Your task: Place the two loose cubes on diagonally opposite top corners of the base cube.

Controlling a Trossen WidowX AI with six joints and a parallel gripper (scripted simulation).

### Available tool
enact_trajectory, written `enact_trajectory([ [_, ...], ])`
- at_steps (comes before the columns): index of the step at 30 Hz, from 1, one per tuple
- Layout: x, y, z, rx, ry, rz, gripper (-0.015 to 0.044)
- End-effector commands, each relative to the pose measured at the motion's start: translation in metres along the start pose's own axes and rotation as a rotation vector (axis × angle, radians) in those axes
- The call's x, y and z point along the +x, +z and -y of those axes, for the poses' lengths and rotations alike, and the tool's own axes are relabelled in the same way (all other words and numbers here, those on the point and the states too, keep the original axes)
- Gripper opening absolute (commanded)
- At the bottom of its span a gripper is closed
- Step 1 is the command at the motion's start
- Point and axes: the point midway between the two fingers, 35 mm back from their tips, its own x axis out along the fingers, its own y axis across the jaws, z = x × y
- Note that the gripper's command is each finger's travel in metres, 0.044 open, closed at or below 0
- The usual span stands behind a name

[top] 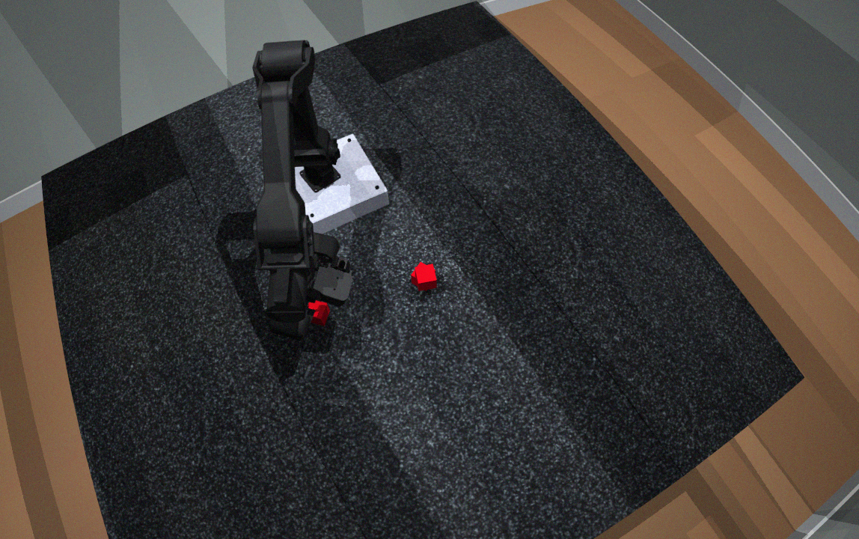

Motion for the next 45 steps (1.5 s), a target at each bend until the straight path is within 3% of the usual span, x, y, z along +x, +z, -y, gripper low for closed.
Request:
enact_trajectory([
  [1, 0.006, 0.0, 0.0, -0.002, 0.002, 0.002, 0.0265],
  [18, 0.032, 0.0, -0.001, -0.001, 0.003, 0.003, 0.0265],
  [24, 0.032, 0.0, -0.001, -0.001, 0.003, 0.003, 0.0107],
  [45, 0.0, -0.001, 0.009, -0.015, -0.036, 0.002, 0.0105],
])
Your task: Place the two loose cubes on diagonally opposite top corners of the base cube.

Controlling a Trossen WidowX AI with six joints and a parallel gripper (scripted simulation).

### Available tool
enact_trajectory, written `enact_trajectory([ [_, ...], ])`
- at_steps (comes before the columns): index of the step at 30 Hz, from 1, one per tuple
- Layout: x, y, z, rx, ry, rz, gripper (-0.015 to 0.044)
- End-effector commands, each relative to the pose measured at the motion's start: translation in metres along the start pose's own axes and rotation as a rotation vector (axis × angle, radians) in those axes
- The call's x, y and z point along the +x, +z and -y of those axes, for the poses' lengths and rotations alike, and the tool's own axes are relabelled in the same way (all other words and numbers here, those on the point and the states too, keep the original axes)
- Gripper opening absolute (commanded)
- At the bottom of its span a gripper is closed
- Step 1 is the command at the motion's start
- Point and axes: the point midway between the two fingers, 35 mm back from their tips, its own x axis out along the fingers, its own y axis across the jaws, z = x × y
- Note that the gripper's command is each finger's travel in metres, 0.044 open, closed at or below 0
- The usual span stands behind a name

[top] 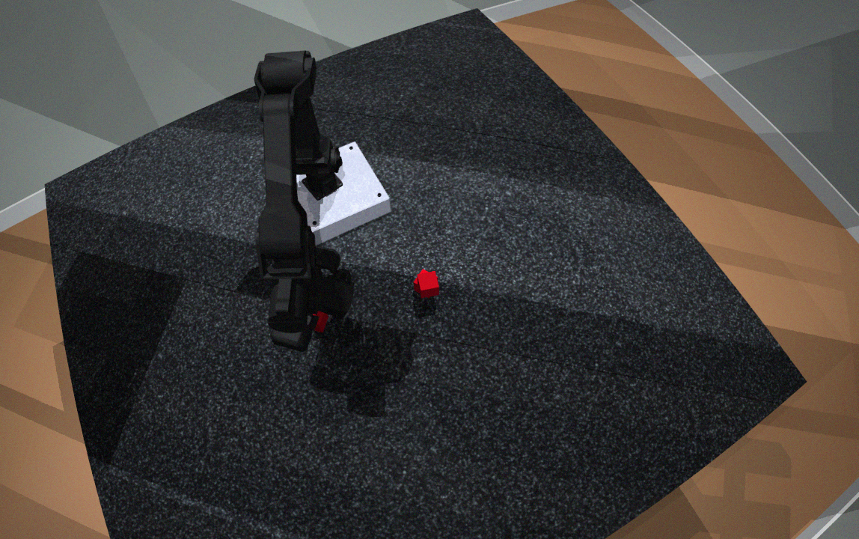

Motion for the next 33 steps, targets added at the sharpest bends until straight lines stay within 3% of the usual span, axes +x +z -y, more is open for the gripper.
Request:
enact_trajectory([
  [1, -0.009, 0.0, 0.002, -0.004, -0.005, -0.002, 0.0105],
  [33, -0.075, 0.002, -0.003, 0.006, 0.026, -0.002, 0.0105],
])
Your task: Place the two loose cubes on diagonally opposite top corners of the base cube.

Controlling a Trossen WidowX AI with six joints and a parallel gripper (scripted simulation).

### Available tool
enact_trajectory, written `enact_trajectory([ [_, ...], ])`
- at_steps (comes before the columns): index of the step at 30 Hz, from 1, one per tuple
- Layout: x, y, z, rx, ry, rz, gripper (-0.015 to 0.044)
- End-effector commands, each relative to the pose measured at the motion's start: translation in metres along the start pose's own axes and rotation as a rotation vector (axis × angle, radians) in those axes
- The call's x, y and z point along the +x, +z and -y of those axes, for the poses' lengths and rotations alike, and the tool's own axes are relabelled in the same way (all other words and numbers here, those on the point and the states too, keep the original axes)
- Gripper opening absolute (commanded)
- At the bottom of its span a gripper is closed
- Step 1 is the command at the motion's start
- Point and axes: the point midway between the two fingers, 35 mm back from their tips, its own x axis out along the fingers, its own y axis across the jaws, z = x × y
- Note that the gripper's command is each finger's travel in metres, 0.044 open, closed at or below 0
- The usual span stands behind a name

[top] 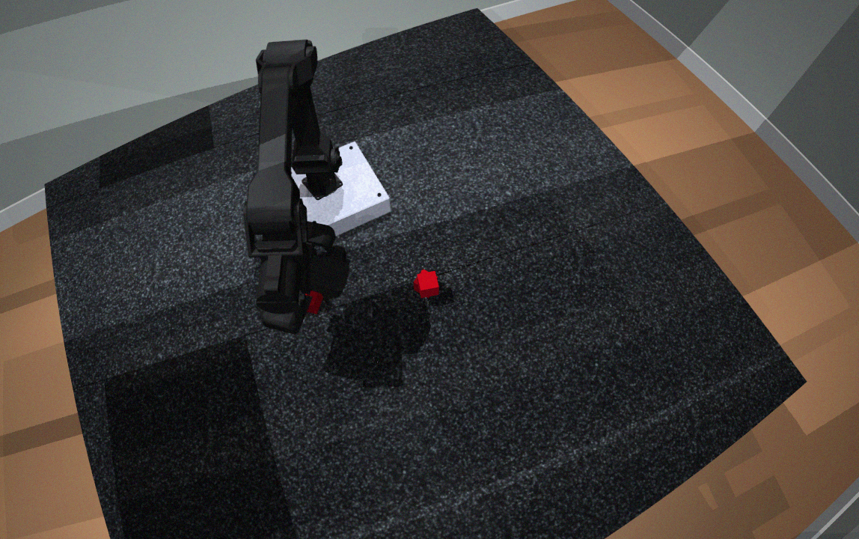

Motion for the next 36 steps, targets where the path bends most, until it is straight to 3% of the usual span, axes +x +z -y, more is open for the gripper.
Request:
enact_trajectory([
  [1, -0.01, 0.001, -0.001, 0.006, 0.0, 0.006, 0.0105],
  [9, -0.019, 0.003, -0.004, 0.015, 0.006, 0.006, 0.0105],
  [36, -0.013, 0.078, -0.043, 0.342, 0.009, 0.022, 0.0105],
])
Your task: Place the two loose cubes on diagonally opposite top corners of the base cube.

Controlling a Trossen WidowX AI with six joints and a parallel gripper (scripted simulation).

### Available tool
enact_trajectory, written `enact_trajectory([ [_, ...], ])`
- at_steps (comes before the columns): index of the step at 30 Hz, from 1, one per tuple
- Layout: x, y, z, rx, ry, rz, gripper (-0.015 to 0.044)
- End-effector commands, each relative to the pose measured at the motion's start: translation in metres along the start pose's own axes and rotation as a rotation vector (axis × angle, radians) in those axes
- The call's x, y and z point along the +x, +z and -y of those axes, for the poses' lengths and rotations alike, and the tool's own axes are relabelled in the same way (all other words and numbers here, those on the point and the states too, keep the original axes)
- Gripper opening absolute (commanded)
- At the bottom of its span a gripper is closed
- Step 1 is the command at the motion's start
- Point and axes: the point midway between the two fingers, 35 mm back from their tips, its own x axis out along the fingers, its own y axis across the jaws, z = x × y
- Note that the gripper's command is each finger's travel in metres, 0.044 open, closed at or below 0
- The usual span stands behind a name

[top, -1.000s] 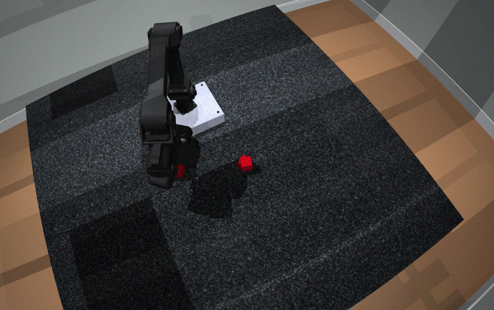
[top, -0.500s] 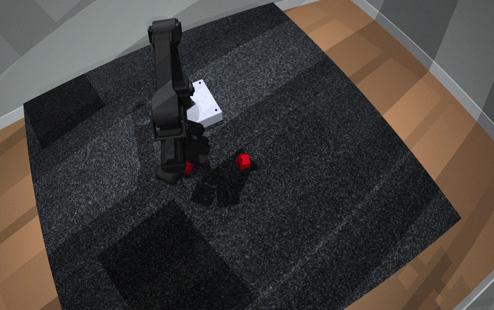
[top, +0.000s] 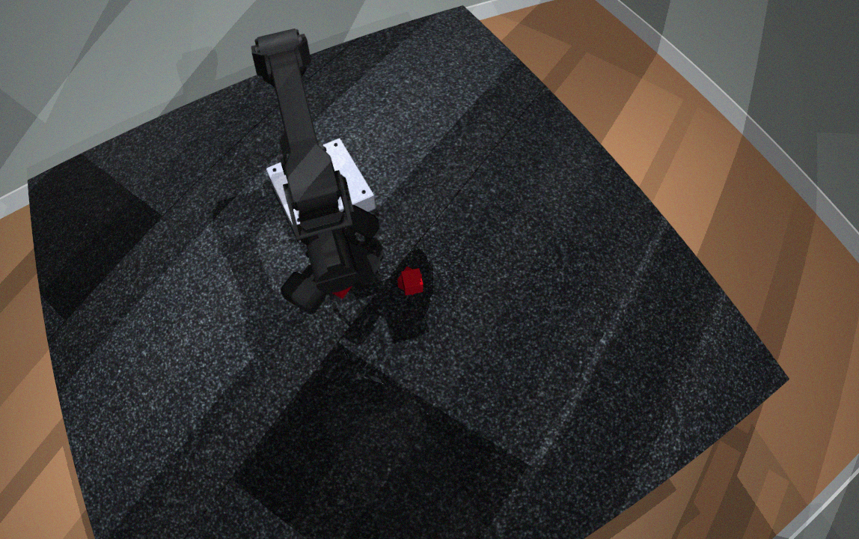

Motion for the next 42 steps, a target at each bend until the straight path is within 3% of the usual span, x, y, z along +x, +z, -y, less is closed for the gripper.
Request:
enact_trajectory([
  [1, 0.001, 0.007, -0.008, 0.048, -0.002, 0.003, 0.0105],
  [42, 0.007, 0.051, -0.102, 0.664, 0.011, -0.003, 0.0105],
])
